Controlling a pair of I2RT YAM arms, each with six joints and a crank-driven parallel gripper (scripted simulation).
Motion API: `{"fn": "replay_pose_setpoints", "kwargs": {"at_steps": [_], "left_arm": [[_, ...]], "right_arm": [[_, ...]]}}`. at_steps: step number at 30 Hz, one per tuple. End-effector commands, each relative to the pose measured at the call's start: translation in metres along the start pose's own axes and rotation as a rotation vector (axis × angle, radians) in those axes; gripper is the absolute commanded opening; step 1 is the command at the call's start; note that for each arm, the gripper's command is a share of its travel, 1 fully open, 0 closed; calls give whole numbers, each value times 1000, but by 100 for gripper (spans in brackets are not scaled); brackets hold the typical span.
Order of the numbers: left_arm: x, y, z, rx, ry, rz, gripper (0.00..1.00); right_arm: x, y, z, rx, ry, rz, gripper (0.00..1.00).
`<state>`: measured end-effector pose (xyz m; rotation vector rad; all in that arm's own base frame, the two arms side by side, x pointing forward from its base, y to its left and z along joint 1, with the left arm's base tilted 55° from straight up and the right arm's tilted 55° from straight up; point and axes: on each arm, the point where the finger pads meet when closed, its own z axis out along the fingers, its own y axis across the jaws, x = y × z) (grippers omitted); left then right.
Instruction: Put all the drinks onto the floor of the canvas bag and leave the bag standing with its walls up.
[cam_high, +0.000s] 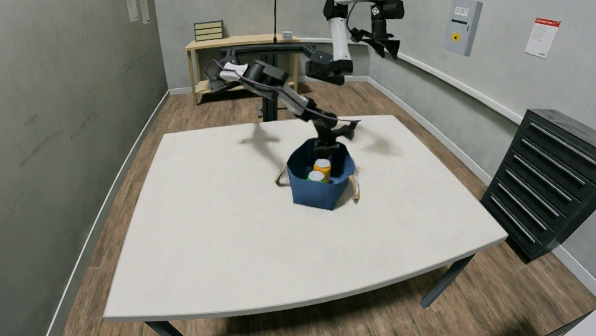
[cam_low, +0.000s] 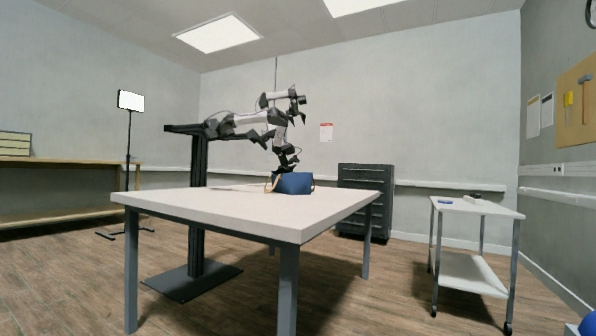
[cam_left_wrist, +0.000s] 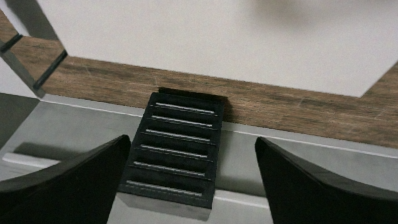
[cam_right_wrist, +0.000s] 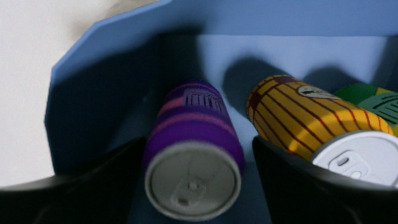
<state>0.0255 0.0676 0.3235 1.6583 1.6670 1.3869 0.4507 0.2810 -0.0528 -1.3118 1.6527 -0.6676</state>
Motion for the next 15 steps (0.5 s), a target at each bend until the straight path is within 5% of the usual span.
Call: {"fn": "replay_pose_setpoints", "kwargs": {"at_steps": [1, 13, 15], "left_arm": [[0, 2, -16, -46, 8, -22, 100], [0, 2, -16, -46, 8, -22, 100], [0, 2, -16, -46, 8, -22, 100]], "right_arm": [[-29, -25, -2, 57, -72, 52, 91], [-30, -27, -2, 61, -75, 55, 91], [-23, -5, -22, 10, -21, 13, 91]]}}
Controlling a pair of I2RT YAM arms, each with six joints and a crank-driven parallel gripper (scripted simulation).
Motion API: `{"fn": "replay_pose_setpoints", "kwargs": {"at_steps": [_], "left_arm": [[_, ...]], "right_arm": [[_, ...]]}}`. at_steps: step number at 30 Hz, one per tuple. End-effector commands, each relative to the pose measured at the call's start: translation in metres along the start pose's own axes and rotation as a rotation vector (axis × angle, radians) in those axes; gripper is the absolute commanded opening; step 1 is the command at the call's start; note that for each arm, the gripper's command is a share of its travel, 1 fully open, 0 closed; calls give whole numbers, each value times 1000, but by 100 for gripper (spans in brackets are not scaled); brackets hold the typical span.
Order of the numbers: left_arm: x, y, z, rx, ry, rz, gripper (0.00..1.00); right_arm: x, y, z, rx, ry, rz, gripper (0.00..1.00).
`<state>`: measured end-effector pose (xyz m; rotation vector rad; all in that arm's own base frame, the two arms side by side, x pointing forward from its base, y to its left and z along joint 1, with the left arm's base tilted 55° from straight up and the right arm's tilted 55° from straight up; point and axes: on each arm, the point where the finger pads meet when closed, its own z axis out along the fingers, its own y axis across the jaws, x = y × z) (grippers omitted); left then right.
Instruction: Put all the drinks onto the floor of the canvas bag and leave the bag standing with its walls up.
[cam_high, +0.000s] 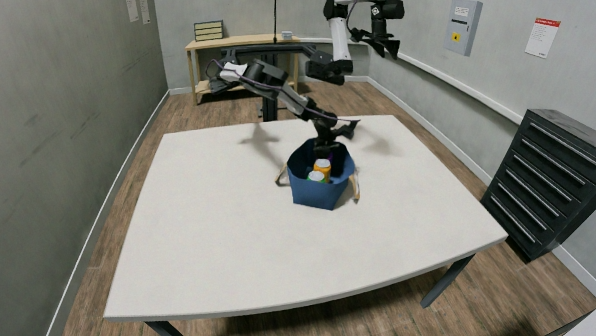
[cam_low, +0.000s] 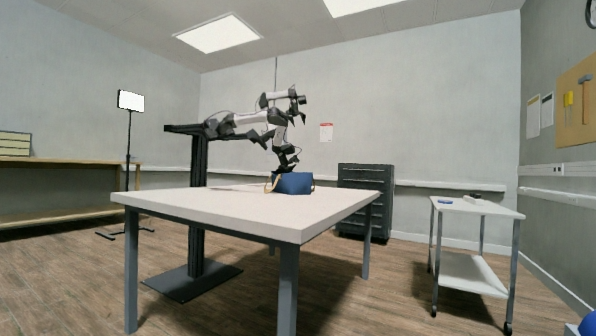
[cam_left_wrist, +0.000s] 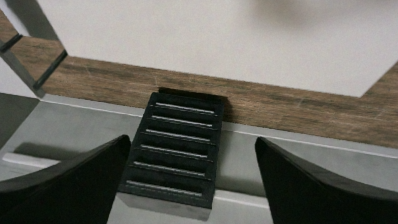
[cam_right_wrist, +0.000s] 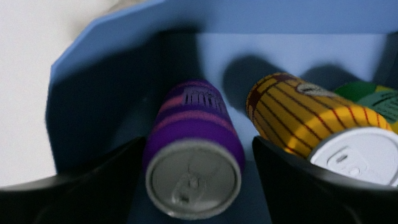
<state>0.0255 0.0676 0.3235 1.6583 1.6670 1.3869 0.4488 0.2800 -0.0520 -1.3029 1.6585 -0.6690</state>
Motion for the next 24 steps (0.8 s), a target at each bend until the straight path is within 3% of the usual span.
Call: {"fn": "replay_pose_setpoints", "kwargs": {"at_steps": [1, 24], "left_arm": [[0, 2, -16, -46, 8, -22, 100], [0, 2, -16, -46, 8, -22, 100]], "right_arm": [[-25, -4, -22, 6, -26, 5, 91], [-51, -5, -82, 3, -25, 14, 91]]}}
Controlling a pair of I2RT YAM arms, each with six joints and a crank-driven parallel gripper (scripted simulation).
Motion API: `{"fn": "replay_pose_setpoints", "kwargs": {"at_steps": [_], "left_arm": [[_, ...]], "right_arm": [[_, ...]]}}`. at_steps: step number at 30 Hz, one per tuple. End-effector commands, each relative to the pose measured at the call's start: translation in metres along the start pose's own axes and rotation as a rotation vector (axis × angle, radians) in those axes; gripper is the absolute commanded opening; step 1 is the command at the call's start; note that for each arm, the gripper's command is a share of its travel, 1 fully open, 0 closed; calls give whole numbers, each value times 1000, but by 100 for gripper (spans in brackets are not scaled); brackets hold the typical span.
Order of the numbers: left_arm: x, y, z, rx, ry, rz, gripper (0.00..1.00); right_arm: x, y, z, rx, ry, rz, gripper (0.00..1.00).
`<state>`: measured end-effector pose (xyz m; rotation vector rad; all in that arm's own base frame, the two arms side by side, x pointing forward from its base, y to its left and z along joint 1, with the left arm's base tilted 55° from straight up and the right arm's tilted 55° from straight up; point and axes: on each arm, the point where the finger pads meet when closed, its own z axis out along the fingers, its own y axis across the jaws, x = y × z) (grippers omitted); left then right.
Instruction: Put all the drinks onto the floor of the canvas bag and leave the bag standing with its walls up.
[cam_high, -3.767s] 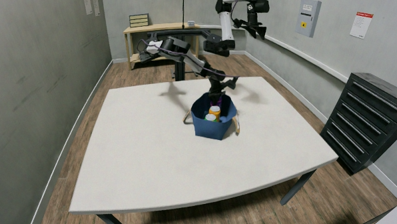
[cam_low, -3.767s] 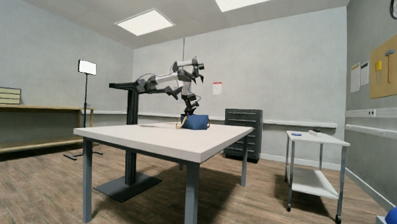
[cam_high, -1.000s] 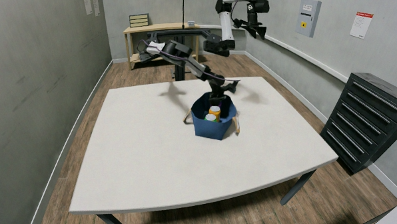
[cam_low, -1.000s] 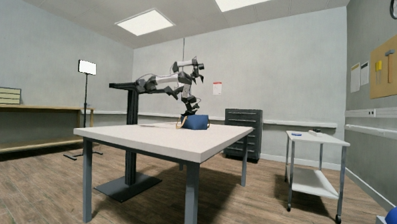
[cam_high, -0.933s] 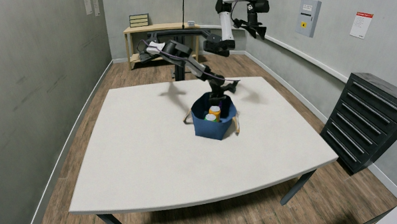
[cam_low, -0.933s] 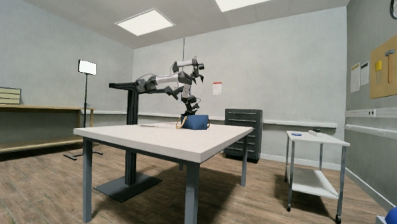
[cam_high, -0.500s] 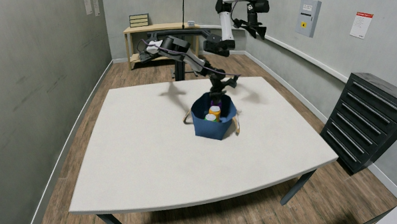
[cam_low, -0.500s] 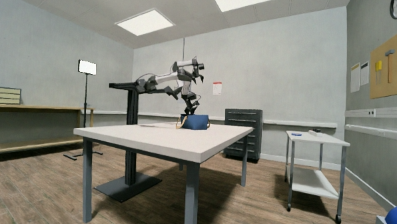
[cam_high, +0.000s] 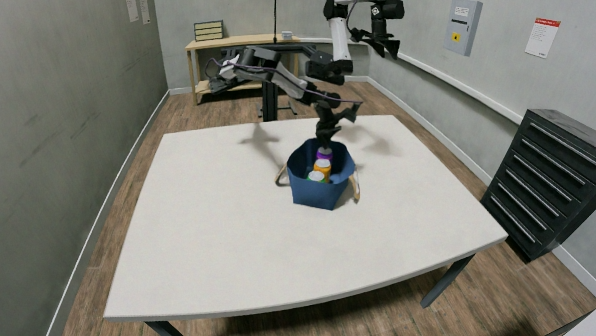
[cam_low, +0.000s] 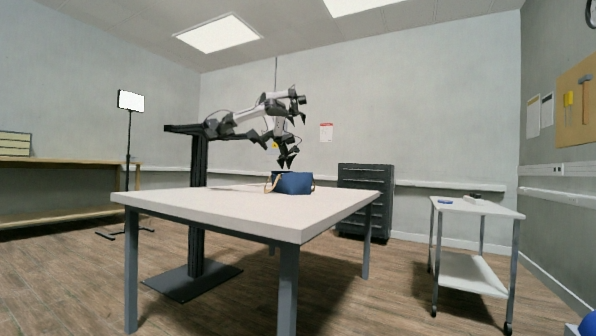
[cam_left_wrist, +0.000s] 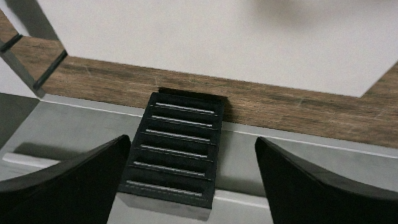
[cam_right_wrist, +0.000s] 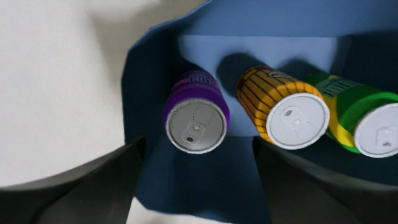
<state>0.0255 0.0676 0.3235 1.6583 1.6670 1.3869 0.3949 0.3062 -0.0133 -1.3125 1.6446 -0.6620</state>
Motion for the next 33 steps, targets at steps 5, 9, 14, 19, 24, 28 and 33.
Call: {"fn": "replay_pose_setpoints", "kwargs": {"at_steps": [5, 9, 14, 19, 24, 28, 33], "left_arm": [[0, 2, -16, -46, 8, -22, 100], [0, 2, -16, -46, 8, -22, 100], [0, 2, -16, -46, 8, -22, 100], [0, 2, -16, -46, 8, -22, 100], [0, 2, -16, -46, 8, -22, 100], [0, 2, -16, -46, 8, -22, 100], [0, 2, -16, -46, 8, -22, 100]], "right_arm": [[-26, -10, -25, 10, -35, 34, 91], [-23, -4, -38, 1, -4, 11, 91], [-31, -5, -53, 2, -10, 15, 91], [-34, -4, -66, 0, -3, 18, 91], [-40, -7, -74, 5, -6, 18, 91], [-56, -12, -78, 11, -44, 44, 91], [-32, -11, -70, 2, 2, 28, 91]]}}
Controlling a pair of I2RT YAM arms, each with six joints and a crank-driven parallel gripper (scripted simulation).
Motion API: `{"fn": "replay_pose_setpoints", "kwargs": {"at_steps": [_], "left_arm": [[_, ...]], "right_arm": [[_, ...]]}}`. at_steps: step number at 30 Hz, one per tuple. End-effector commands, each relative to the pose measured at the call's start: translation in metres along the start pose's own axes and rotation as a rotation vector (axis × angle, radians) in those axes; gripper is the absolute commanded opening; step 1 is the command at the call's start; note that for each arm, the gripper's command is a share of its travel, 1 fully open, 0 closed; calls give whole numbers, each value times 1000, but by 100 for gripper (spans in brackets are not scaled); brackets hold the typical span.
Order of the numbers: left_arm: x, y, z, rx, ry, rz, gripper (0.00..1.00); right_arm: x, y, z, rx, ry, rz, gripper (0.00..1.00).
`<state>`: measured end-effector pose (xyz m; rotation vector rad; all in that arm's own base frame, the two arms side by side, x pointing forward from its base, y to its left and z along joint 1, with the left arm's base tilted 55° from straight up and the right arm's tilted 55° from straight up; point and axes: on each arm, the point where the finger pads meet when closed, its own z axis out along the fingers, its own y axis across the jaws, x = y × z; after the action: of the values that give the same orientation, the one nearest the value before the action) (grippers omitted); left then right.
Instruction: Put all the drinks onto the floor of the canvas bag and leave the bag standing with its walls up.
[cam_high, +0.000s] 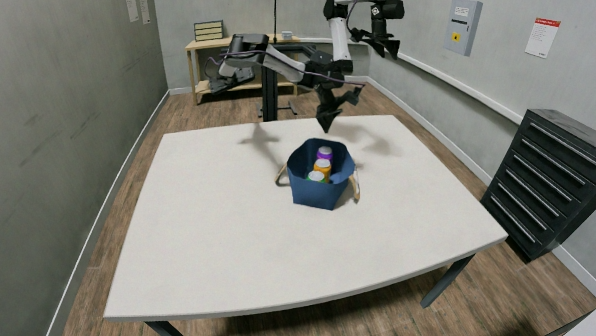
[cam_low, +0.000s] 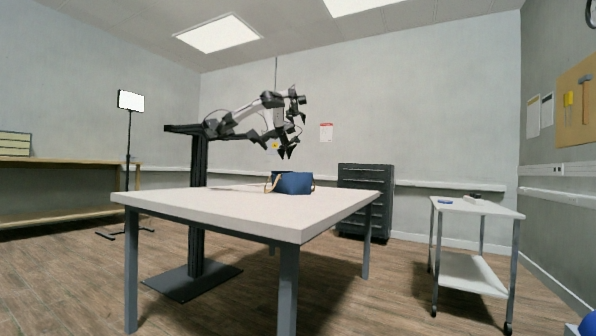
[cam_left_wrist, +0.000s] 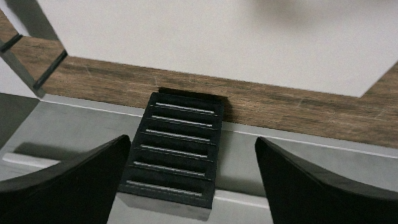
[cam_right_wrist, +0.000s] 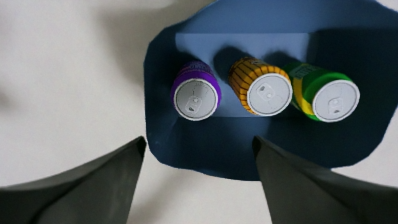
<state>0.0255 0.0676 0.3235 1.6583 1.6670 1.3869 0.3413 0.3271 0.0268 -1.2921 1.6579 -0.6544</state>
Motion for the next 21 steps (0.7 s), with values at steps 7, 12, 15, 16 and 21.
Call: {"fn": "replay_pose_setpoints", "kwargs": {"at_steps": [7, 12, 15, 16, 21], "left_arm": [[-1, 4, -8, -15, -17, -38, 100], [6, 32, 13, -100, -16, -187, 100], [7, 50, 31, -134, -37, -316, 100], [9, 57, 37, -151, -41, -366, 100], [8, 91, 67, -216, -97, -608, 100]], "right_arm": [[-23, -33, 0, 41, -64, 108, 91], [6, -32, 2, -28, -13, 121, 91], [7, -61, 5, -27, -31, 226, 91], [11, -69, 6, -30, -33, 260, 91], [25, -119, 5, -31, -56, 432, 91]]}}
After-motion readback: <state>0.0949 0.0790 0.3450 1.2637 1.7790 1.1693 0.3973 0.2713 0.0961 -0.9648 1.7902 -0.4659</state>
